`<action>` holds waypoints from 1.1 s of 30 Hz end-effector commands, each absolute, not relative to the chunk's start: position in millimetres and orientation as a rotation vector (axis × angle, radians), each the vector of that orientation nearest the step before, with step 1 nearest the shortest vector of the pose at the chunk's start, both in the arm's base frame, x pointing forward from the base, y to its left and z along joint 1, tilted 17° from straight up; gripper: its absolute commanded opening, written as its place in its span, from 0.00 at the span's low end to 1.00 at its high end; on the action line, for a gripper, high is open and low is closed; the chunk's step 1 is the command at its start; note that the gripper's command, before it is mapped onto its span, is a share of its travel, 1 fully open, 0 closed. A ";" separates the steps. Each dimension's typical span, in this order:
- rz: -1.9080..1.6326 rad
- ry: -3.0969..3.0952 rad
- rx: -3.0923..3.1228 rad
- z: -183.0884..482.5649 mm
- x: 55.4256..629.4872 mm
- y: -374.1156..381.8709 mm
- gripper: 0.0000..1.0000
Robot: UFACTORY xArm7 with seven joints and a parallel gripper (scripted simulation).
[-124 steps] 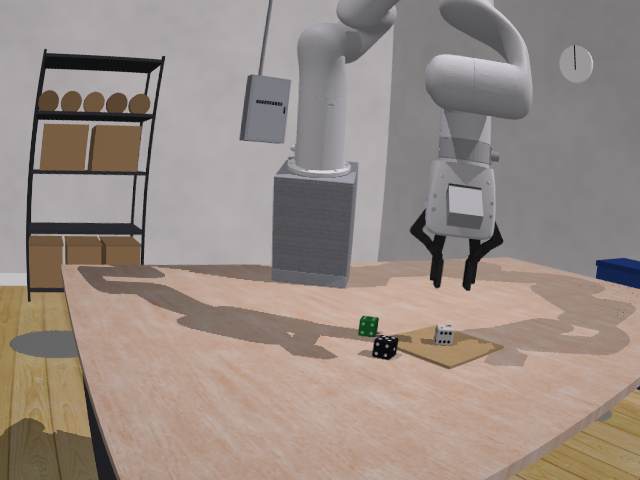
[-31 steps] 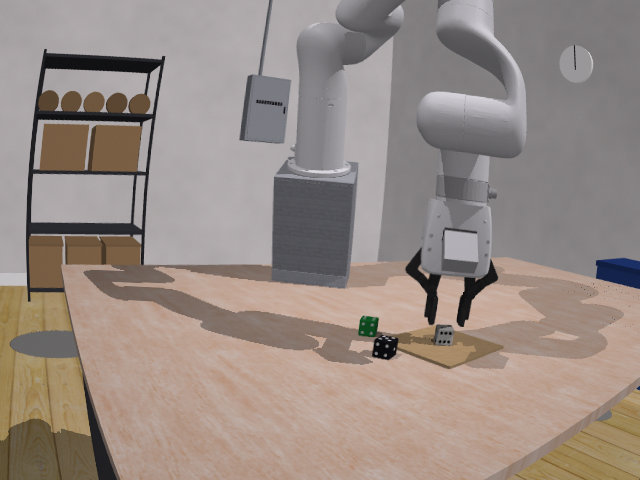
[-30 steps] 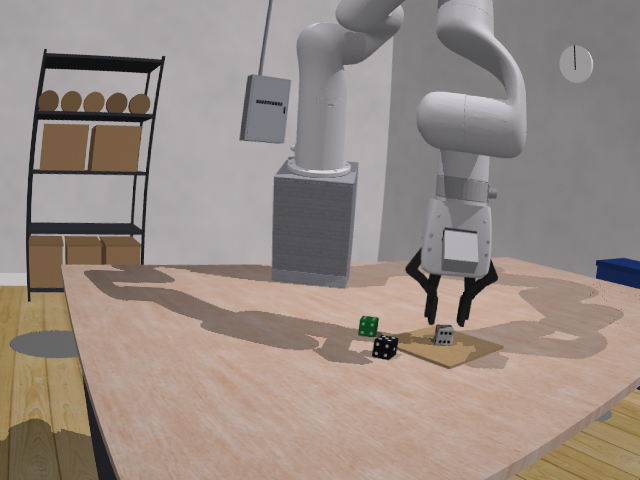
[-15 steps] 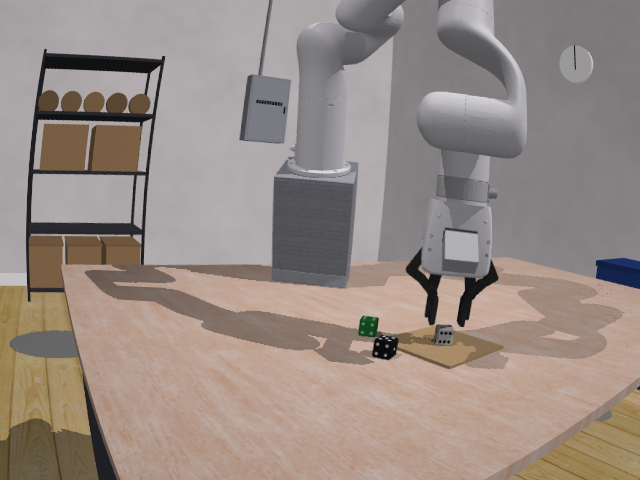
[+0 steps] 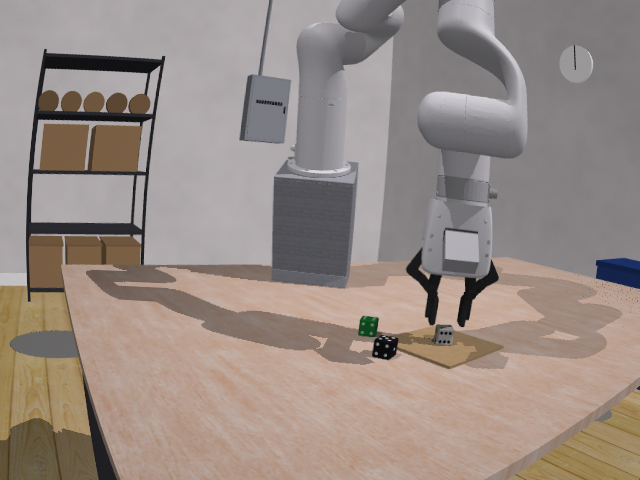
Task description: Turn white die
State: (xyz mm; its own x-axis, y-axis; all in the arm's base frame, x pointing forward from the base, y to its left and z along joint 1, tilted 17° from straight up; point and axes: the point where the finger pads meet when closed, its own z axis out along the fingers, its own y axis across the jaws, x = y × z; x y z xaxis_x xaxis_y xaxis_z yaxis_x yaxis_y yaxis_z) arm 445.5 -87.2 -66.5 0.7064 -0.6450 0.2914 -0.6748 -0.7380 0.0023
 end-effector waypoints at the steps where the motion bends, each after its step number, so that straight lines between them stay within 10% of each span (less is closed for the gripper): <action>1: 0.419 -1.087 2.801 -65.5 446.6 -87.1 0.42; 33: 0.419 -1.087 2.801 -71.0 447.9 -88.3 0.42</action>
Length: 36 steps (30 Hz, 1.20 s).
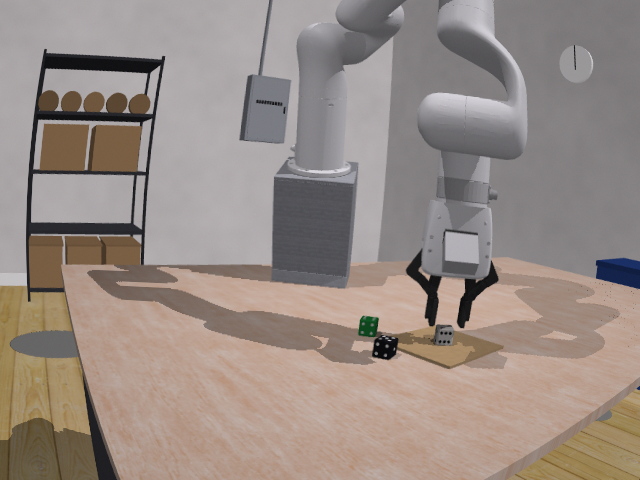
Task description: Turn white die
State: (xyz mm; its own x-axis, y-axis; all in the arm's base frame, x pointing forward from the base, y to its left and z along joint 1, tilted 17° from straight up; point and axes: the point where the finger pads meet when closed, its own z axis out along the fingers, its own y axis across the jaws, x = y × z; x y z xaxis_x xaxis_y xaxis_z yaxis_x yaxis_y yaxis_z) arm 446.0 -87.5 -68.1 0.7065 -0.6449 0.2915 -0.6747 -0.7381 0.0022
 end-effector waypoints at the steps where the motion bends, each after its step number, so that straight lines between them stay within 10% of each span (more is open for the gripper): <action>1: 0.419 -1.087 2.801 -72.4 448.2 -88.6 0.42; 36: 0.419 -1.087 2.801 -92.8 452.8 -92.8 0.42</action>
State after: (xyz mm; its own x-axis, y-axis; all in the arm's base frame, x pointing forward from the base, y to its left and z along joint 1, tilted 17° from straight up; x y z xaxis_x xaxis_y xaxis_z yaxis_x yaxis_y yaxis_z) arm 451.7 -92.9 -93.8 0.7064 -0.6450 0.2913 -0.6748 -0.7380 0.0022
